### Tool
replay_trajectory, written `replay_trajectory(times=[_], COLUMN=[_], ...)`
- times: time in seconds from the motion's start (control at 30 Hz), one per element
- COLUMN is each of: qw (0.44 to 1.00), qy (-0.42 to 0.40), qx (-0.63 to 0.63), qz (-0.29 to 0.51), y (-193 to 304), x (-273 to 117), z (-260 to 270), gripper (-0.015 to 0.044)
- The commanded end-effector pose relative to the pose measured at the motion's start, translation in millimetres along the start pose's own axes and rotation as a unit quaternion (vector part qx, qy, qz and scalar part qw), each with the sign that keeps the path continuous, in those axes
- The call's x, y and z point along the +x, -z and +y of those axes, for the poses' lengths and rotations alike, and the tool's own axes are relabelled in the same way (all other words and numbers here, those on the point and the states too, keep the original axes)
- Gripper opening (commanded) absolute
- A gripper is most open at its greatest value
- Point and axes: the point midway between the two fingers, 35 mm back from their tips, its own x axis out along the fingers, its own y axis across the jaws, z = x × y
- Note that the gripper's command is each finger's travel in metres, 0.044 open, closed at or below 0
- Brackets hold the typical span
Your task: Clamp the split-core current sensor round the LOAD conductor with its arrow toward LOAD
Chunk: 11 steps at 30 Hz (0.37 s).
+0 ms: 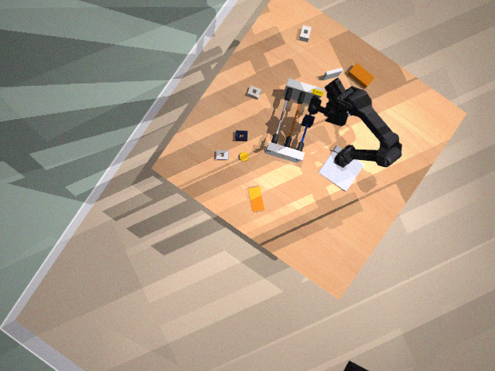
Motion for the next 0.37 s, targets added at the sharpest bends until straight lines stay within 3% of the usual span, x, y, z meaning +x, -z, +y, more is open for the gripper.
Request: replay_trajectory(times=[0.0, 0.33], qw=[1.0, 1.0], qy=[-0.001, 0.0], qx=[-0.002, 0.0], qz=[0.001, 0.0], y=[0.5, 0.0], x=[-0.2, 0.0], z=[0.0, 0.0], gripper=[0.044, 0.044])
